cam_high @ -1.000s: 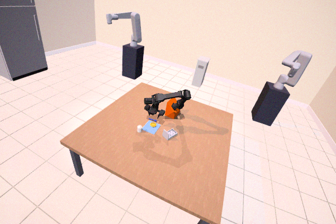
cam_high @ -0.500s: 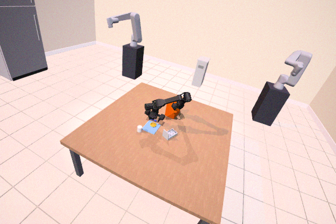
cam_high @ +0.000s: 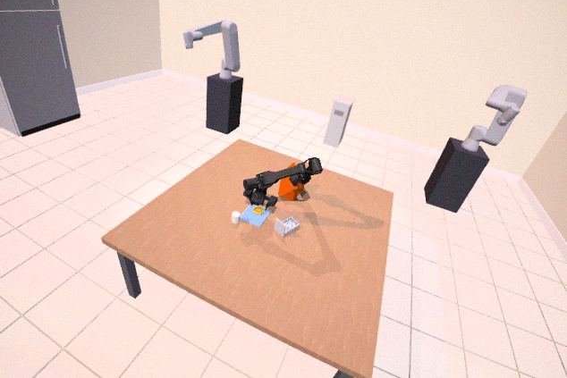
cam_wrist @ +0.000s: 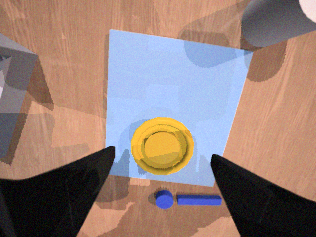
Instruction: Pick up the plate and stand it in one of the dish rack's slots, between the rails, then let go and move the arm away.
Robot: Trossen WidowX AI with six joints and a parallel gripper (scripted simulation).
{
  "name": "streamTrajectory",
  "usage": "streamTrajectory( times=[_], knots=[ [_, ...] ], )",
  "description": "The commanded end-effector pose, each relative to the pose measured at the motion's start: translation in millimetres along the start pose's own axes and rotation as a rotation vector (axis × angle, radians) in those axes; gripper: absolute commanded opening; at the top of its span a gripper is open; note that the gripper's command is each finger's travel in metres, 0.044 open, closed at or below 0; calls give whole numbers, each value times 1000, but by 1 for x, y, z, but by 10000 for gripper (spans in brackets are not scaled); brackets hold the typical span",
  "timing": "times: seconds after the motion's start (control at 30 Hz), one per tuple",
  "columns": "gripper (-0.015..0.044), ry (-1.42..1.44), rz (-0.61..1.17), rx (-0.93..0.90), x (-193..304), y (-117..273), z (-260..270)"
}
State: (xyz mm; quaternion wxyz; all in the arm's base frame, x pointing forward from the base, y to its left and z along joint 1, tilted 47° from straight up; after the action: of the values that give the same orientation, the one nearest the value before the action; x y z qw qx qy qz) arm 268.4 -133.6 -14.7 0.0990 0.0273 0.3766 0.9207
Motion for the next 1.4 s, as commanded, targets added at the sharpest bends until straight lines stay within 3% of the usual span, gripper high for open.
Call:
streamTrajectory(
  times=[0.0,0.5,0.57,0.8,1.17,1.37],
  knots=[
    [400,-13,7,-9,2,-10,-1],
    [400,-13,7,-12,3,-31,-1],
    [348,-13,7,-12,3,-31,-1],
    [346,-13,7,-12,3,-31,-1],
    [273,-13,7,-12,3,-31,-1],
    [115,-14,5,-6,-2,-13,-4]
  ],
)
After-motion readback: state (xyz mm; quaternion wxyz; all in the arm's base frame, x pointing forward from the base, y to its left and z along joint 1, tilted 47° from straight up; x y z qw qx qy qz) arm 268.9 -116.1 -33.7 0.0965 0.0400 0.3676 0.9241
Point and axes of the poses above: the point midway between the two fingers, 35 mm back from their tips, its own y axis back along the fingers, its own z axis across the jaws, x = y × z, the point moved 8 cm from there along y, back along the fingers, and after that the axes turned 9 degrees about -y, right-handed, at the moved point
